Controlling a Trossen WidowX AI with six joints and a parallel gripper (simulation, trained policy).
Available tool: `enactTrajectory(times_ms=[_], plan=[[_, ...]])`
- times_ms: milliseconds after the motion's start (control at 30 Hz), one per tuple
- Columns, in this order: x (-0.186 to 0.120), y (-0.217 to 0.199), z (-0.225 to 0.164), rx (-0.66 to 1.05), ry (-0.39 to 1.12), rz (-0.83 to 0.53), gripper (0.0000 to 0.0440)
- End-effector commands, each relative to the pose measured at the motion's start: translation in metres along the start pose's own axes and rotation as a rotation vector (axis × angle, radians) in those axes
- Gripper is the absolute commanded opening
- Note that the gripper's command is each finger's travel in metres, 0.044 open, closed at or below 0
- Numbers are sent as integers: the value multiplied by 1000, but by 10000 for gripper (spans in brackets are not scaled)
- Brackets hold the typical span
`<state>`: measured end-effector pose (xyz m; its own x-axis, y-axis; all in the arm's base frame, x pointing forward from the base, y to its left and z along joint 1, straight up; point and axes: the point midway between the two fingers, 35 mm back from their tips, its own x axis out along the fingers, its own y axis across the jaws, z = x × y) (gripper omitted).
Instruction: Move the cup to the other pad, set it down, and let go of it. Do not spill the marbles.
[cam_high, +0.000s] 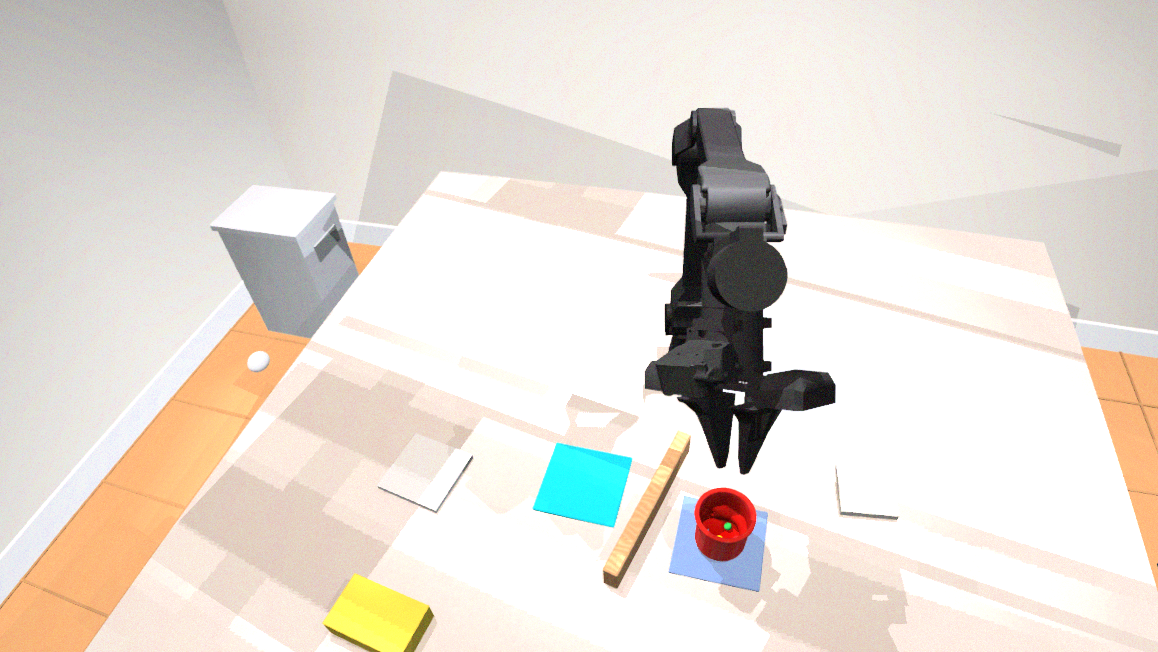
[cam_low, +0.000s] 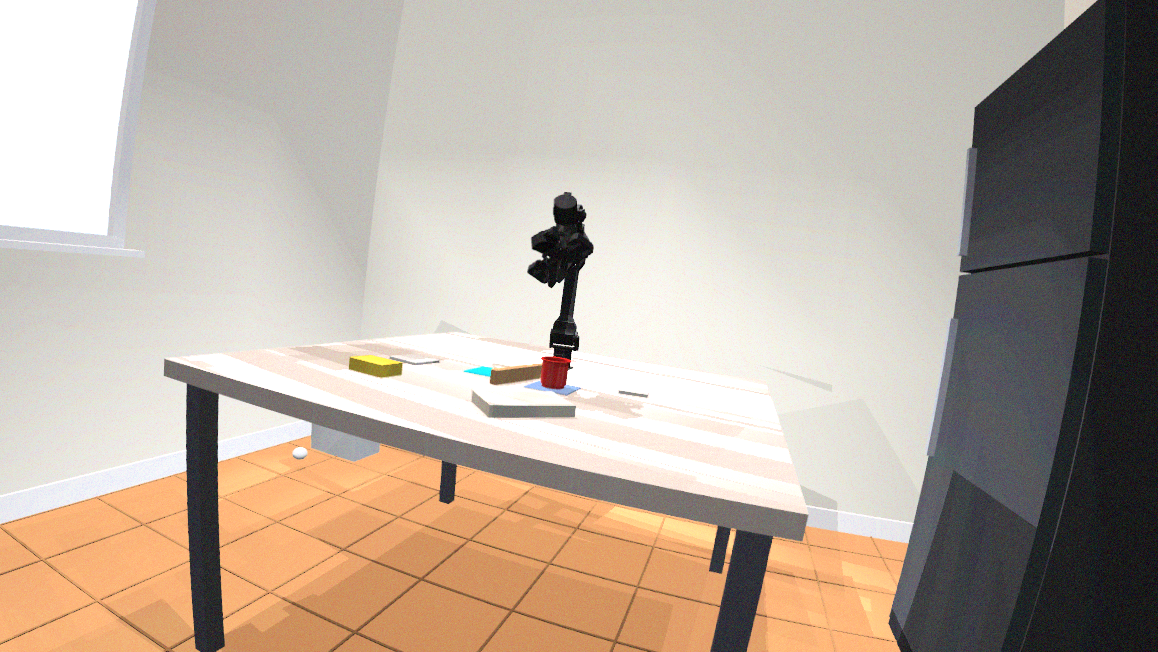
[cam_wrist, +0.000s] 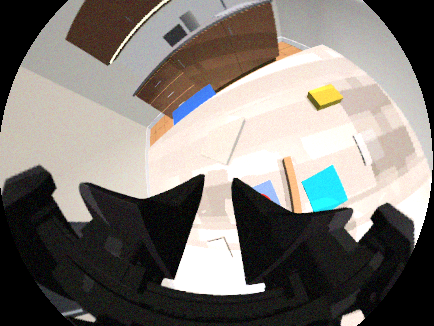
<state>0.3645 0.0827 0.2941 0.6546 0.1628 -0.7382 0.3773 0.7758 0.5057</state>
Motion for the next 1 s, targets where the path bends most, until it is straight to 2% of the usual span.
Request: enactTrajectory(times_ms=[0,300,967], plan=[[6,-1,-5,34,42,-36,121],[19,-12,-18,96,130,-149,113],[45,-52,-52,148,313,-430,142]])
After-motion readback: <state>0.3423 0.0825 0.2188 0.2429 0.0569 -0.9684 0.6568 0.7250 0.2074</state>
